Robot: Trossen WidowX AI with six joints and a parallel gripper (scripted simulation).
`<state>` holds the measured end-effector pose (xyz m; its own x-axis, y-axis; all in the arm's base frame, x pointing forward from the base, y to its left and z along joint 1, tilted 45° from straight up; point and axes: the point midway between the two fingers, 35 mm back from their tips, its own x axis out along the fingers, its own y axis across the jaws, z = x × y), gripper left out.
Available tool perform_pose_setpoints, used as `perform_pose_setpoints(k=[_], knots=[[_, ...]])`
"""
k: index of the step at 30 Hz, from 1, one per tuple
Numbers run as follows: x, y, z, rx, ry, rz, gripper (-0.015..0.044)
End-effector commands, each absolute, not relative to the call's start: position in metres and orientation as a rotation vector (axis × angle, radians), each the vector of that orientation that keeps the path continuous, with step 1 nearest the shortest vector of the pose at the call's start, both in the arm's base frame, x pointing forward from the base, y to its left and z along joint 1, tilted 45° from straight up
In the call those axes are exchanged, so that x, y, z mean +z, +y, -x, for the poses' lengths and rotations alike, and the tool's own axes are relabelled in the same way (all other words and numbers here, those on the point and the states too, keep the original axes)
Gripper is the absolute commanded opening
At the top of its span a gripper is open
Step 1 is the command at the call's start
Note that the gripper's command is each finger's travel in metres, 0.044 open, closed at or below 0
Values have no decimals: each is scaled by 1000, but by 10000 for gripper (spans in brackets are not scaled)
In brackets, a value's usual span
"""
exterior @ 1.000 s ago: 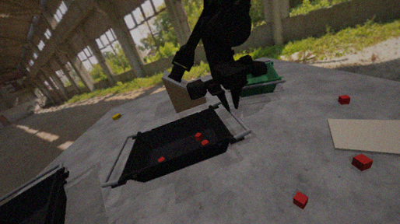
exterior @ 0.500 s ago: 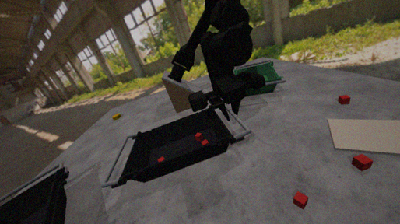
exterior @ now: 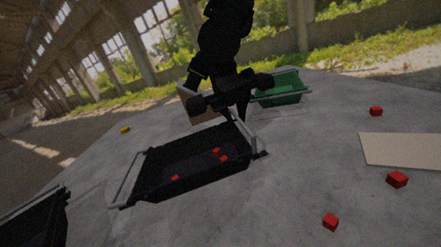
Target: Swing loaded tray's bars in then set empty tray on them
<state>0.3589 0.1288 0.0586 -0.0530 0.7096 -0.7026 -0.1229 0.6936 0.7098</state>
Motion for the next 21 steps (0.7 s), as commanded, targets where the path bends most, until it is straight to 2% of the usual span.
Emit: perform_pose_setpoints(k=[1, 7, 17, 21], knots=[[40, 121, -359, 723, 1494, -509, 86], [16, 120, -360, 723, 1494, -509, 86], [54, 91, -365, 722, 1494, -507, 86], [48, 93, -365, 715, 1493, -513, 86]])
